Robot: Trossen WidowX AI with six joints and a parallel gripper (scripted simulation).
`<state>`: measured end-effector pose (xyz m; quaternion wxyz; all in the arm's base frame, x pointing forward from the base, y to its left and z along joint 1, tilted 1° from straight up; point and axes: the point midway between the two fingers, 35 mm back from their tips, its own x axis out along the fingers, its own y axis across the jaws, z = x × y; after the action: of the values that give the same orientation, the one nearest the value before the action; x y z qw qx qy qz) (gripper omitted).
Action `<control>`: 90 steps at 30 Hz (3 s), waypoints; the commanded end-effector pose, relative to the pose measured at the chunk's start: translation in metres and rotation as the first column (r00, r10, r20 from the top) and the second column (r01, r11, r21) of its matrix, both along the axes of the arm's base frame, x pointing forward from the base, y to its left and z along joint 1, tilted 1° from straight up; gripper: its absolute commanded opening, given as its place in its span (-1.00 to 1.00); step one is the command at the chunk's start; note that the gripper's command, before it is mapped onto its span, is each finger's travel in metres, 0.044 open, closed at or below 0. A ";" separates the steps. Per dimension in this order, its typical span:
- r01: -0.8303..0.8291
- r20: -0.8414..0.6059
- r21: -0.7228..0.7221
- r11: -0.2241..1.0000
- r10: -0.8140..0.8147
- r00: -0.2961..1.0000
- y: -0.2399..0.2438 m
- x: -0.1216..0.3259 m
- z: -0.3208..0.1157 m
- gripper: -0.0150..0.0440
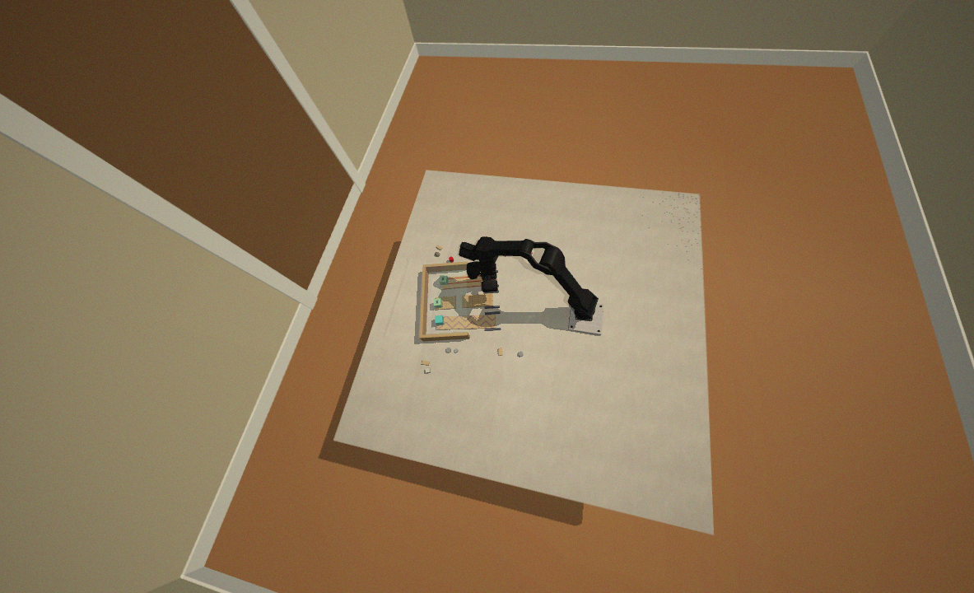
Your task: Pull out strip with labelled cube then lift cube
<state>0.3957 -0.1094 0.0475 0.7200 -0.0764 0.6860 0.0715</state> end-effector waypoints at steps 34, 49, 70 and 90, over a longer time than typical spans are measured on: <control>0.003 -0.004 -0.005 1.000 -0.003 1.000 -0.011 -0.053 -0.013 -0.49; 0.003 -0.006 -0.005 1.000 -0.003 1.000 -0.016 -0.076 -0.015 -0.49; 0.003 -0.008 -0.006 1.000 -0.003 1.000 -0.022 -0.106 -0.018 -0.49; 0.003 -0.011 -0.006 1.000 -0.003 1.000 -0.028 -0.136 -0.020 -0.49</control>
<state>0.2725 -0.1373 0.0348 0.7255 -0.0838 0.6799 0.0653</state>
